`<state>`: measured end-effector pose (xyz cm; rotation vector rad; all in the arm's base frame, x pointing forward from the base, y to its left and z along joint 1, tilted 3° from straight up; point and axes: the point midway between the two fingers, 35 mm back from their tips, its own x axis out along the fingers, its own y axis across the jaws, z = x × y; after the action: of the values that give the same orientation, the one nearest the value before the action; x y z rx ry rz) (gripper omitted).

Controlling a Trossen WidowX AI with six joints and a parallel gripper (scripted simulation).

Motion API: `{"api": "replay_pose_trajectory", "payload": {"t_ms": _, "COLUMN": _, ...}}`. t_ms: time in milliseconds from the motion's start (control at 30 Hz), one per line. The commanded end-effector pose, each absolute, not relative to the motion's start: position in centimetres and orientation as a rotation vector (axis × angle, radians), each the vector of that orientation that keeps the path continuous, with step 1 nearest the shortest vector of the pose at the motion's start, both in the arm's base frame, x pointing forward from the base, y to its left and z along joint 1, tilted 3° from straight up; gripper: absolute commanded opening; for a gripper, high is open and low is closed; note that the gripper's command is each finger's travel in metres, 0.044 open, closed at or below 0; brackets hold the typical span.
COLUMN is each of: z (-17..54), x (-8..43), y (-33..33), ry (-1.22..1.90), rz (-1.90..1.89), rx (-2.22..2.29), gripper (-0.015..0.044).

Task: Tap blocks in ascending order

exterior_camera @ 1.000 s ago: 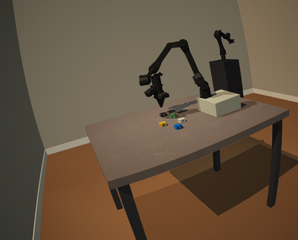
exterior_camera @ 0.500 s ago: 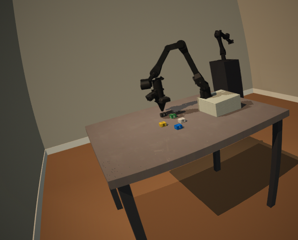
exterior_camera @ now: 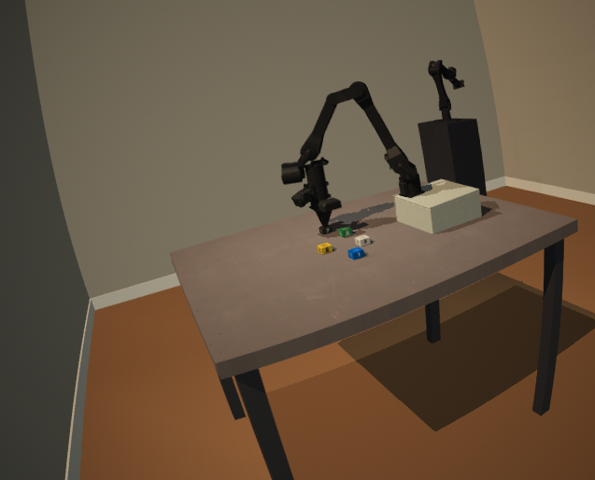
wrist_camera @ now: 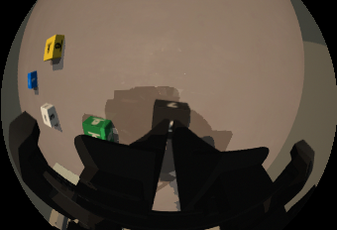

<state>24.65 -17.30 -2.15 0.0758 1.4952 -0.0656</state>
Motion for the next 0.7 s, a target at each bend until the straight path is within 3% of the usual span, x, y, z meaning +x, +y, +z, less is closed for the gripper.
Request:
{"api": "replay_pose_trajectory", "payload": {"t_ms": 0, "z": -1.3, "x": 24.6, "y": -17.3, "ry": 1.496, "rz": -0.065, "rx": 0.078, "gripper": 0.0020}}
{"api": "replay_pose_trajectory", "payload": {"t_ms": 200, "z": 0.9, "x": 24.4, "y": -17.2, "ry": 1.497, "rz": -0.064, "rx": 0.083, "gripper": 0.0020}}
{"api": "replay_pose_trajectory", "payload": {"t_ms": 367, "z": 8.4, "x": 23.9, "y": -17.3, "ry": 1.497, "rz": -0.064, "rx": 0.083, "gripper": 0.0020}}
{"api": "replay_pose_trajectory", "payload": {"t_ms": 533, "z": 8.7, "x": 24.0, "y": -17.1, "ry": 1.497, "rz": -0.064, "rx": 0.083, "gripper": 0.0020}}
{"api": "replay_pose_trajectory", "payload": {"t_ms": 667, "z": 9.0, "x": 27.2, "y": -13.7, "ry": 1.496, "rz": -0.062, "rx": 0.085, "gripper": 0.0020}}
